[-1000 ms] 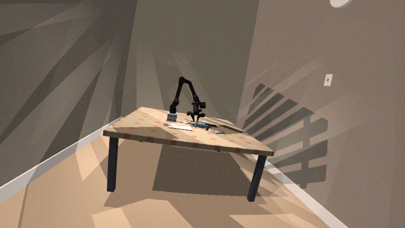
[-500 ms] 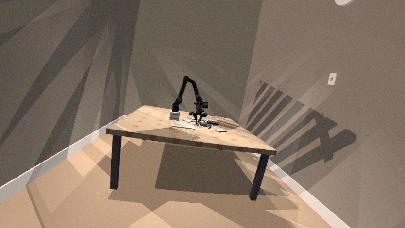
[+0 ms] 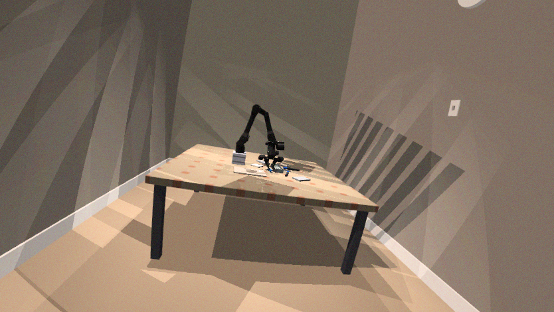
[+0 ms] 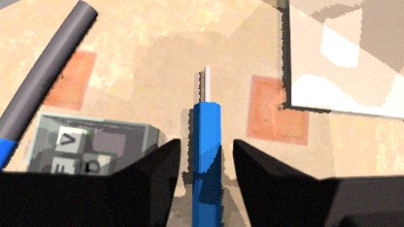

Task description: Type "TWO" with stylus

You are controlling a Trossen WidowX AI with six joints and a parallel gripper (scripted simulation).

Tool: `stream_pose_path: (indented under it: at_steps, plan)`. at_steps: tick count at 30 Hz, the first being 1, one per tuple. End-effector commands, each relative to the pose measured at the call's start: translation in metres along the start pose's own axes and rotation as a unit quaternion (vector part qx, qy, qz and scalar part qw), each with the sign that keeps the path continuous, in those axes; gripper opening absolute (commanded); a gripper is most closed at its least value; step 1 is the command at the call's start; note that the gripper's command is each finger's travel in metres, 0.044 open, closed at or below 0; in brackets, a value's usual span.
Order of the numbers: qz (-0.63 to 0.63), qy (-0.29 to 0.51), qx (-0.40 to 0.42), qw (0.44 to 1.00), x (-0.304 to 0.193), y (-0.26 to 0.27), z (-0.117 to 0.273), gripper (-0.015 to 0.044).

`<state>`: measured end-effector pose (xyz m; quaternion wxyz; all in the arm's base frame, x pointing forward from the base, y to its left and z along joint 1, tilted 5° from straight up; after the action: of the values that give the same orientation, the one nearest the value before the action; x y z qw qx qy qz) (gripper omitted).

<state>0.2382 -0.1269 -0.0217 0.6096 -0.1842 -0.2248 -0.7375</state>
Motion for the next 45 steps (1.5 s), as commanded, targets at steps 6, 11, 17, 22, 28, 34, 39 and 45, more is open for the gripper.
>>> stream_pose_path:
  at_steps: [6, 11, 17, 22, 28, 34, 39, 45]
  plan:
    - [0.003, -0.001, -0.001, 1.0, -0.004, -0.002, -0.008, 0.015]
    - [0.003, -0.001, -0.001, 1.0, -0.006, -0.002, -0.011, 0.015]
    - [0.001, 0.0, -0.001, 1.0, -0.005, -0.002, -0.009, 0.0012]
    - [0.001, 0.0, -0.001, 1.0, -0.005, -0.002, -0.009, 0.0]
    - [0.001, 0.0, -0.001, 1.0, -0.003, -0.001, -0.006, 0.0]
    - [0.001, 0.0, -0.001, 1.0, 0.009, 0.003, 0.015, 0.0]
    - [0.001, -0.001, -0.001, 1.0, 0.019, 0.005, 0.034, 0.0]
    - [0.023, -0.001, -0.002, 1.0, 0.016, 0.007, 0.033, 0.0]
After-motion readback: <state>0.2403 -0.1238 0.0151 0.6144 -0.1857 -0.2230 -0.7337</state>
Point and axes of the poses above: the point midway between the two fingers, 35 mm back from their tips, its own z axis back along the fingers, its own y axis across the jaws, x = y × z, the point moved 2 cm from there along z, back along the fingers, and after that the axes turned 14 degrees about -z, right-handed, at the moved point
